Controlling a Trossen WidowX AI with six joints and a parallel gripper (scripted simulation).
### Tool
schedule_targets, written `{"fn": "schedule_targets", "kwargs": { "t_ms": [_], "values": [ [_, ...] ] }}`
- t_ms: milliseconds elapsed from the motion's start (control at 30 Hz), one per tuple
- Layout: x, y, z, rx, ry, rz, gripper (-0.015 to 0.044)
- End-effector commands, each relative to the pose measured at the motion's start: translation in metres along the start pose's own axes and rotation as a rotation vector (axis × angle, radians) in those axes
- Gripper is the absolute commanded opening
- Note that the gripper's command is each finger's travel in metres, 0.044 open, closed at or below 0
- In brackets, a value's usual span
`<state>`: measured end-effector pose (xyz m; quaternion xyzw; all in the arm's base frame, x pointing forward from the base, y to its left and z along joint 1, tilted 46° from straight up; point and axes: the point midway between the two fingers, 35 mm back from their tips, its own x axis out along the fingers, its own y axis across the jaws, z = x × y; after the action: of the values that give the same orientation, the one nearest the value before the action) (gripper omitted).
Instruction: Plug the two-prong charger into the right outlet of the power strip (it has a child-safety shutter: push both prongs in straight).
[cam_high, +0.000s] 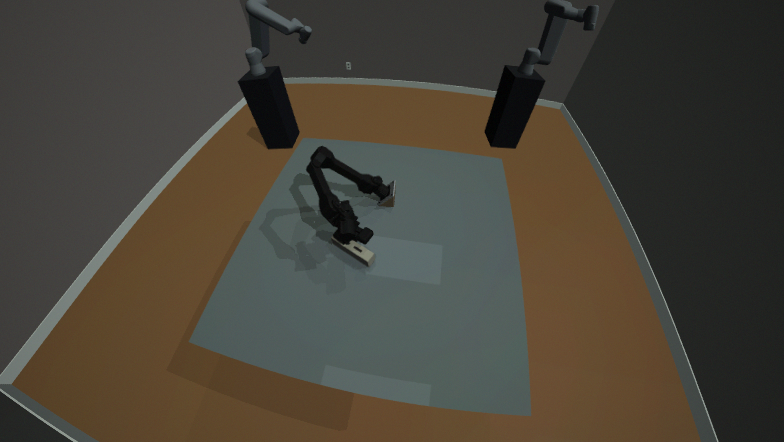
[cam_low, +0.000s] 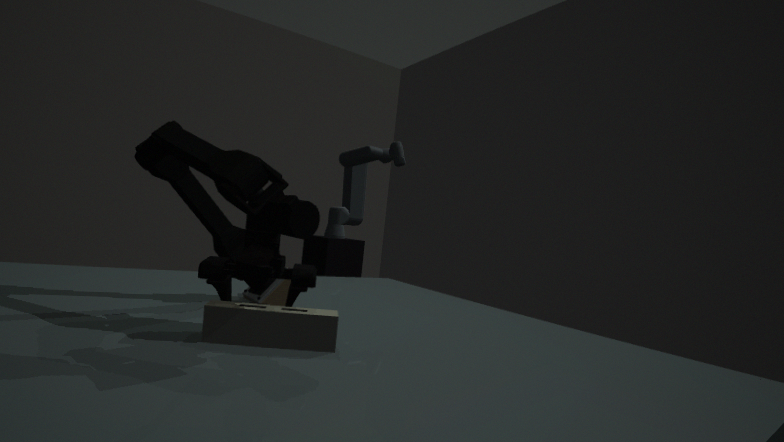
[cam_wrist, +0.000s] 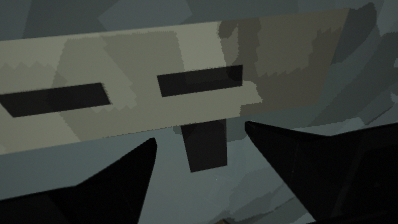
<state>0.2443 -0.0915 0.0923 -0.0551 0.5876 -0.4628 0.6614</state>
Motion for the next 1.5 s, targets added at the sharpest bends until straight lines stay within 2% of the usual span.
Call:
{"fn": "schedule_targets", "kwargs": {
  "t_ms": [0,1467],
  "values": [
    [0.001,0.0,-0.003,0.004,-0.007,-0.005,0.044],
    [0.005,0.001,-0.057,0.003,-0.007,-0.005,0.044]
  ]
}}
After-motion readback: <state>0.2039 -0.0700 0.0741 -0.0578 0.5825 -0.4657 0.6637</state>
